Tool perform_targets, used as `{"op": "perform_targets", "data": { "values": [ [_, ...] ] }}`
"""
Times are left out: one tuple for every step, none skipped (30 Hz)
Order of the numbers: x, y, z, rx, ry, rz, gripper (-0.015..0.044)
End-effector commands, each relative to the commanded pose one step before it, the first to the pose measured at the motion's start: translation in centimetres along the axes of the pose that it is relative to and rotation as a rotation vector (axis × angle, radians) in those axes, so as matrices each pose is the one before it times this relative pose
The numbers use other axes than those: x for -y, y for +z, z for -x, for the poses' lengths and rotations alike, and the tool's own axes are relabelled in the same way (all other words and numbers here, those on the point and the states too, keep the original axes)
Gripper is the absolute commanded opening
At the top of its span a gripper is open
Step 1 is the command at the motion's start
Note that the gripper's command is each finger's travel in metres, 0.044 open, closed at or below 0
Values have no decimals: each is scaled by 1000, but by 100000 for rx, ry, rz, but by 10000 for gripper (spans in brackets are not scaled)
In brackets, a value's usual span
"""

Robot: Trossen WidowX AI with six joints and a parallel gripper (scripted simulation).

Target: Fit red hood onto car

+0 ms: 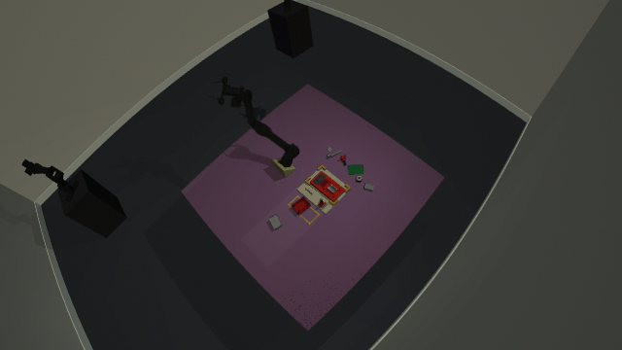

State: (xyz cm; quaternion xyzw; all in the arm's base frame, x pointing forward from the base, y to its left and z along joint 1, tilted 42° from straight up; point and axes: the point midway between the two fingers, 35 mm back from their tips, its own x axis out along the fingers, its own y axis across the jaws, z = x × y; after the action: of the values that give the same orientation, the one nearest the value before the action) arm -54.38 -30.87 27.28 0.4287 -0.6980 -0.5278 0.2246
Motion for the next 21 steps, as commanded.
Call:
{"op": "perform_targets", "data": {
  "values": [
    [-106,-14,47,45,250,189,440],
    [-318,-42,142,135,749,567,440],
    [-531,-69,236,228,1248,945,440],
    [-745,-95,330,323,1747,1322,440],
    [-961,-118,421,423,2246,1698,440],
    [-1180,-137,509,528,2744,2074,440],
    [-1300,-140,549,591,3004,2269,440],
    [-1312,-129,539,605,3007,2270,440],
    [-1320,-117,528,618,3005,2268,440],
    [-1329,-105,517,629,3003,2265,440],
    [-440,-103,209,-90,723,-197,440],
    [-750,-184,359,-166,1233,-332,440],
    [-933,-244,447,-226,1532,-405,440],
    [-1059,-254,488,-135,1856,2,440],
    [-1264,-263,553,19,2380,654,440],
    [-1250,-256,531,54,2394,836,440],
    [-1147,-101,413,524,2588,2269,440],
    [-1153,-91,404,536,2585,2268,440],
    [-1158,-81,394,547,2581,2267,440],
    [-1162,-70,384,559,2575,2268,440],
    [-529,-269,121,148,1194,252,440]
  ]
}}
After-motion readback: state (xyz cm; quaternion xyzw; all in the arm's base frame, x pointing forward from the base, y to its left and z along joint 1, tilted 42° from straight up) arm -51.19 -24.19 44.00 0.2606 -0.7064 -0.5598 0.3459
